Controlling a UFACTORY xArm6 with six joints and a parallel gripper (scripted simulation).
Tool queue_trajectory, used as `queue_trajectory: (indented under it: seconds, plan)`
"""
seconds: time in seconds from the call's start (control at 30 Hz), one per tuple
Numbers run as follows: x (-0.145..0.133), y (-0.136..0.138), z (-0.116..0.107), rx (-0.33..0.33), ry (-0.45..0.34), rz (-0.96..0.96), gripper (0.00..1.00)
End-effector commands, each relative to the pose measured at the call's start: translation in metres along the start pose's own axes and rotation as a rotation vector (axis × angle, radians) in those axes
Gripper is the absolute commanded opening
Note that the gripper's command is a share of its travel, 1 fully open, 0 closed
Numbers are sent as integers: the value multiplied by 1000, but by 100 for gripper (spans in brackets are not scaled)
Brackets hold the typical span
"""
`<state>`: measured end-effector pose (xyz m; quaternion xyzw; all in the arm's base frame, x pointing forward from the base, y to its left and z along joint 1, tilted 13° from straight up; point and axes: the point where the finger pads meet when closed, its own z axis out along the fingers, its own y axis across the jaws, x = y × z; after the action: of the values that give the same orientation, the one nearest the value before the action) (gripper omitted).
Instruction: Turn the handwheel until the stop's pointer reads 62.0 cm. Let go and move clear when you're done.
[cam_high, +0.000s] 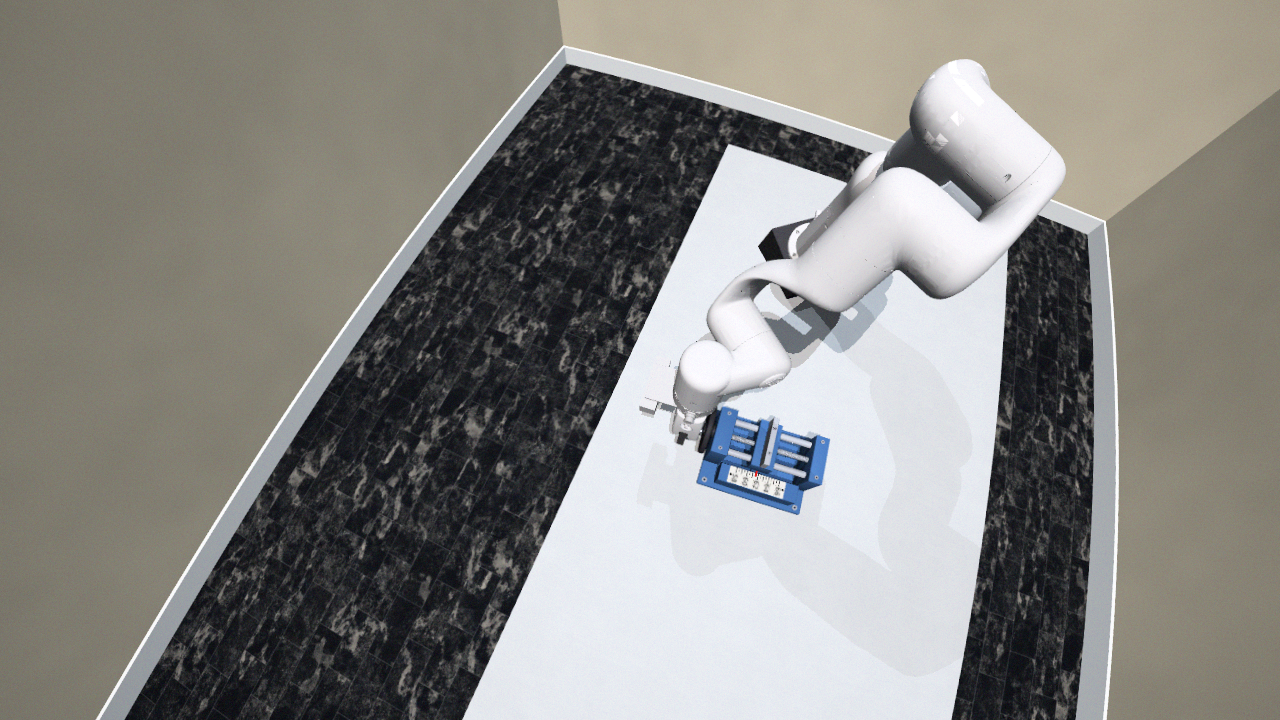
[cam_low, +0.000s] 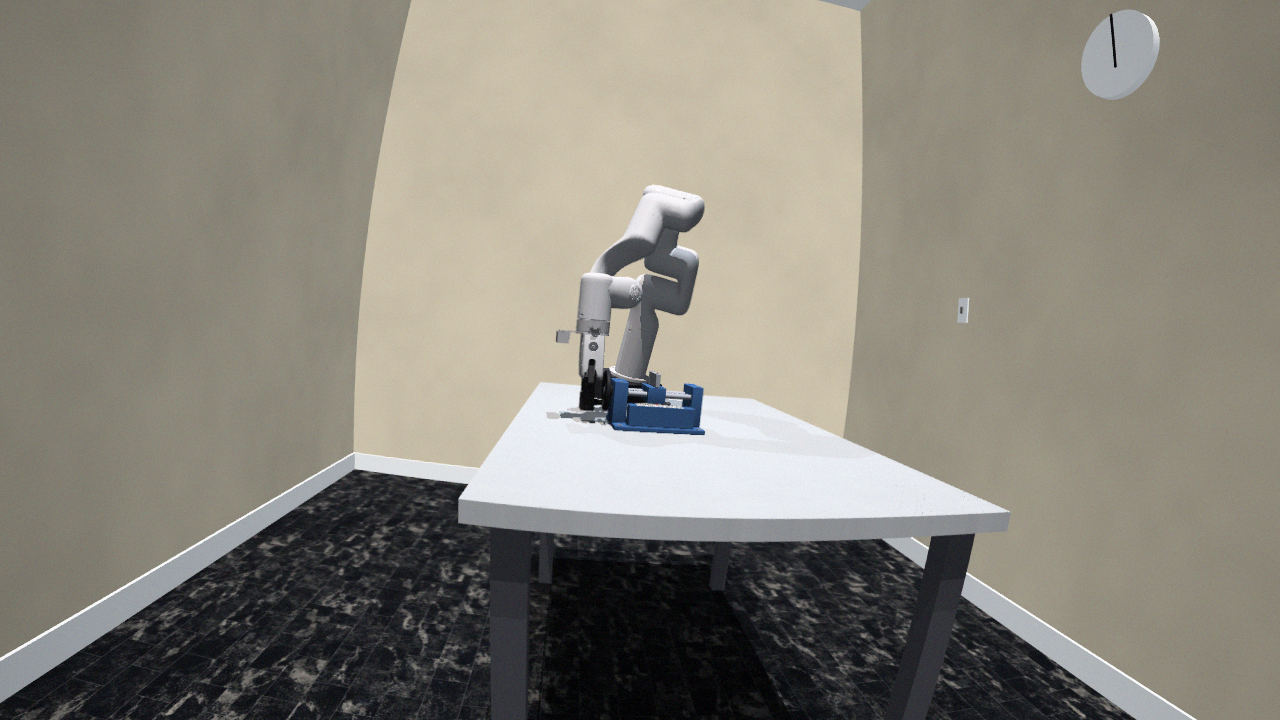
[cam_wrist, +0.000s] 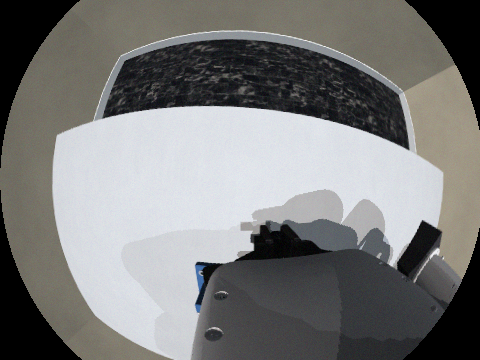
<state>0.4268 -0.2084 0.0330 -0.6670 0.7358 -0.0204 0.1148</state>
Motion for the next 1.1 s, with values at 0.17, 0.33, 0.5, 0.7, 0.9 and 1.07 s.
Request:
queue_trajectory:
  seconds: [0.17, 0.33, 0.5, 0.7, 0.9, 1.07]
  plan:
    - [0, -10, 2, 2, 1, 0, 6]
    - [0, -16, 1, 2, 1, 0, 6]
    - [0, -21, 0, 2, 1, 0, 6]
    - [0, -25, -1, 2, 1, 0, 6]
    - [0, -30, -4, 2, 1, 0, 6]
    - [0, -34, -6, 2, 1, 0, 6]
